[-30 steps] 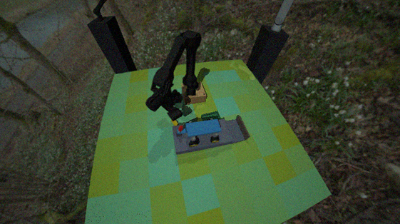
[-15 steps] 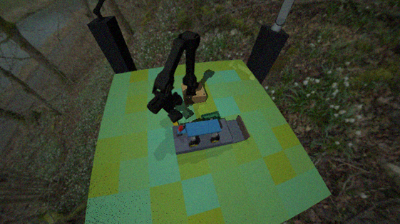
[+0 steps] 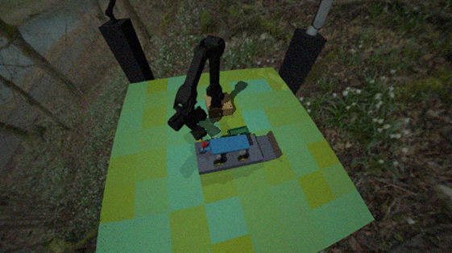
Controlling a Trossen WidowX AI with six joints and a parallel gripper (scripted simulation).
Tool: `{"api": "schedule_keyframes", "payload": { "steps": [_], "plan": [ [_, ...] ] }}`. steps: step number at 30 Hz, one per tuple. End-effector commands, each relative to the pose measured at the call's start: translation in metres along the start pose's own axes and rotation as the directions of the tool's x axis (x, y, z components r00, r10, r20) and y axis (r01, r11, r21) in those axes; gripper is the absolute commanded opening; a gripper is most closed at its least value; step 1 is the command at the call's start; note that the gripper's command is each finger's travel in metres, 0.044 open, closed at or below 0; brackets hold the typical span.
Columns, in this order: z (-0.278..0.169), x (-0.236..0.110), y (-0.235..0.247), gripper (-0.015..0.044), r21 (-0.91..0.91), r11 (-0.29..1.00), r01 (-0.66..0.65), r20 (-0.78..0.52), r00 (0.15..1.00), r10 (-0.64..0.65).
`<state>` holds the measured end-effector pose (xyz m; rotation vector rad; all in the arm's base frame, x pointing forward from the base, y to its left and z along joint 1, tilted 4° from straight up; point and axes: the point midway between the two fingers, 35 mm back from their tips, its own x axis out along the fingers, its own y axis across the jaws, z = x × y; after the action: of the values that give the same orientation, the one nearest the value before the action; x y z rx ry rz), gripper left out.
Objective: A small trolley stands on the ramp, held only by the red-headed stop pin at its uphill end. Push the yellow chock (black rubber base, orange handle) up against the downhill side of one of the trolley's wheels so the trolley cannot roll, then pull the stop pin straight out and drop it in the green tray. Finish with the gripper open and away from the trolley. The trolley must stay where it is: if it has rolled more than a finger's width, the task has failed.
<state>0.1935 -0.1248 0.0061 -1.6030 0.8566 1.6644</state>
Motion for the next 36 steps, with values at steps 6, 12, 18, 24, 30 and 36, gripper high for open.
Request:
{"api": "schedule_keyframes", "payload": {
  "steps": [6, 12, 18, 24, 30, 36],
  "plan": [
    [0.001, 0.009, -0.001, 0.0190, 0.000, 1.000, 0.002, 0.009, 1.000, -0.002],
    [0.001, 0.019, -0.001, 0.0190, 0.000, 1.000, 0.002, 0.009, 1.000, -0.002],
    [0.001, 0.028, -0.001, 0.0190, 0.000, 1.000, 0.002, 0.009, 1.000, -0.002],
    [0.000, 0.024, 0.000, 0.0164, -0.001, 1.000, 0.001, -0.001, 1.000, -0.001],
    [0.000, 0.024, 0.000, 0.0045, -0.001, 1.000, 0.001, -0.001, 1.000, -0.001],
    [0.000, 0.023, 0.000, 0.0000, -0.001, 1.000, 0.001, -0.001, 1.000, -0.001]
  ]
}}
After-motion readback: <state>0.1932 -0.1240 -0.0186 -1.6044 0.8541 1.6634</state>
